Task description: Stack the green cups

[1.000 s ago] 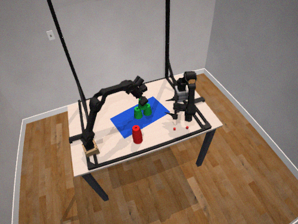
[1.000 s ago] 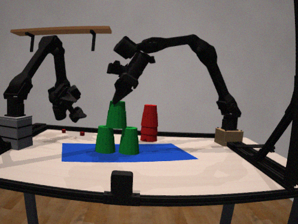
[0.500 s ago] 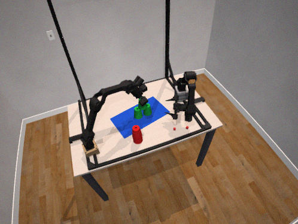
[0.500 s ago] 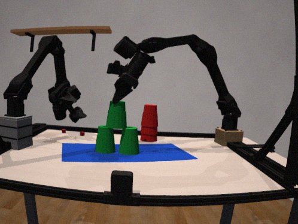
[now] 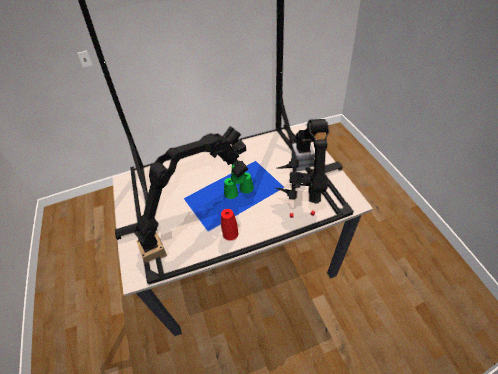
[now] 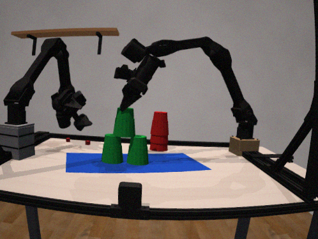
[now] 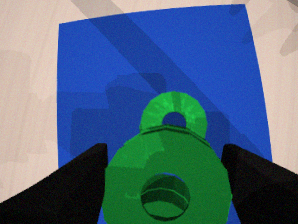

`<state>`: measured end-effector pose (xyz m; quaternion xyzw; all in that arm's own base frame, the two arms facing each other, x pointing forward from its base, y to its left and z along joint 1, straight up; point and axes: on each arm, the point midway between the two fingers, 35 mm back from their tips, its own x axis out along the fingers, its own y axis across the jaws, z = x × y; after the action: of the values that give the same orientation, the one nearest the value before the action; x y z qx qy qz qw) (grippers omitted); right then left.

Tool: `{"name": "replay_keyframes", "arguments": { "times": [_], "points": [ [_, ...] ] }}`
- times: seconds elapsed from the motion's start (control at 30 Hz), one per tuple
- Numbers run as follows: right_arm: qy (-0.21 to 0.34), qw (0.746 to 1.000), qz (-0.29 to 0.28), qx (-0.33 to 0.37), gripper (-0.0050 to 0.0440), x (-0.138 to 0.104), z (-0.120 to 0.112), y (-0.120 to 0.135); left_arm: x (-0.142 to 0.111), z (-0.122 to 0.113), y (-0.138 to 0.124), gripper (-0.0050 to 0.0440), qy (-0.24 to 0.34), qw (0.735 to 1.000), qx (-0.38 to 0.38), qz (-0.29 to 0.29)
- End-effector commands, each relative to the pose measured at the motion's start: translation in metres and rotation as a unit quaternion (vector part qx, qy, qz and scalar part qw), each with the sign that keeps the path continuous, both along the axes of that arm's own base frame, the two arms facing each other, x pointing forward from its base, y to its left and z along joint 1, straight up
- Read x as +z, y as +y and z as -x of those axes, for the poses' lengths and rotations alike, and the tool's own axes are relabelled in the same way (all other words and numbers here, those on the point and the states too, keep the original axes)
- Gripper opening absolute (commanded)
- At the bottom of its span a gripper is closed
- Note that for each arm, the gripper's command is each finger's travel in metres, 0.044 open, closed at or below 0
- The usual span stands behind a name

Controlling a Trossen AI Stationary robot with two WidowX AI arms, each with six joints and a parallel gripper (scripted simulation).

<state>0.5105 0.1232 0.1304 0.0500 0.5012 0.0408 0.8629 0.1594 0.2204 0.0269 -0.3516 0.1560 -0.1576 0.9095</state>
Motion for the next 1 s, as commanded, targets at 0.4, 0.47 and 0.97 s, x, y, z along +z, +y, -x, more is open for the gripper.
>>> {"name": "replay_keyframes", "arguments": {
  "times": [0.4, 0.47, 0.97],
  "points": [
    [0.0, 1.0, 0.0, 0.0, 0.03, 0.0001, 0.0, -0.0002, 0.0003, -0.0002, 0.0001, 0.044, -0.001, 1.0, 0.001, 0.0],
    [0.0, 1.0, 0.0, 0.0, 0.0313, 0.0001, 0.0, -0.0002, 0.0003, -0.0002, 0.0001, 0.044, -0.001, 1.0, 0.001, 0.0],
    [0.0, 1.0, 0.0, 0.0, 0.04, 0.0001, 0.0, -0.0002, 0.0003, -0.0002, 0.0001, 0.044, -0.001, 1.0, 0.001, 0.0]
  ]
}}
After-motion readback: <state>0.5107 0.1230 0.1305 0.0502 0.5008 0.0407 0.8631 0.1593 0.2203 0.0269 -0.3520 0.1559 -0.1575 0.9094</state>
